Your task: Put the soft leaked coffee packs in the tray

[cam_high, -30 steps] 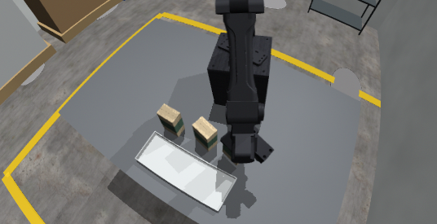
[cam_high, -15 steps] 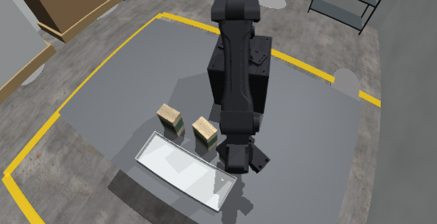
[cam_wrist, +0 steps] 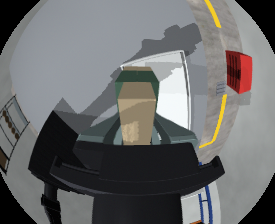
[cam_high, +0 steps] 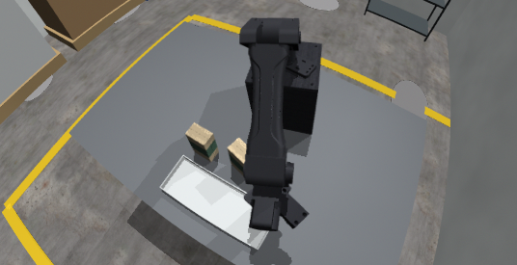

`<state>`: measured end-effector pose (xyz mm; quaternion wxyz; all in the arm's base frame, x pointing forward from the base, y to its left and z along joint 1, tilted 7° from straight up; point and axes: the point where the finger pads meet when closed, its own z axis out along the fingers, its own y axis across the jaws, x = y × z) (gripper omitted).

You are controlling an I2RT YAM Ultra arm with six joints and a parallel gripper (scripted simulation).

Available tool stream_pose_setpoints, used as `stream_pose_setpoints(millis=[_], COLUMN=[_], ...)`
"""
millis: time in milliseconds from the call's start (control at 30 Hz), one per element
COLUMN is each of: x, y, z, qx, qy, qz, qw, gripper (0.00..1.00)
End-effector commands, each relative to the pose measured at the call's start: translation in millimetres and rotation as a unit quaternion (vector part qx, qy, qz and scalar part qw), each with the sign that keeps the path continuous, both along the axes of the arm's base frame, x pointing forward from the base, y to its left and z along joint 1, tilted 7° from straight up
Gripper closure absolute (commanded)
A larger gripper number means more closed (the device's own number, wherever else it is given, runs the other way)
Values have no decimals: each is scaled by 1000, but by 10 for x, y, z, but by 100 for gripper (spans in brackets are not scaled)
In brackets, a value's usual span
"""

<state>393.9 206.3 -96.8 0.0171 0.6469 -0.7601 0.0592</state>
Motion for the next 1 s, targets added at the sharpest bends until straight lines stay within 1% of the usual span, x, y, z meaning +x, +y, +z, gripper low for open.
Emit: stream_pose_setpoints(millis=[0, 167, 267, 333, 400, 433, 467, 500, 600, 700, 800, 967], x=[193, 371, 423, 479, 479, 570, 586, 551, 582, 654, 653, 673], y=[34, 63, 143, 131, 131, 148, 139, 106, 131, 190, 168, 170], z=[159, 167, 171, 173, 173, 347, 329, 175, 177, 346, 283, 317], qx=[4, 3, 4, 4, 4, 12, 11, 4, 4, 12, 9, 11], qy=[-1, -1, -1, -1, -1, -17, -16, -1, -1, -17, -11, -14], qz=[2, 2, 9, 7, 7, 5, 4, 3, 5, 7, 5, 4], qw=[1000, 1000, 1000, 1000, 1000, 1000, 1000, 1000, 1000, 1000, 1000, 1000], gripper=[74, 74, 74, 74, 74, 74, 74, 74, 74, 74, 74, 74])
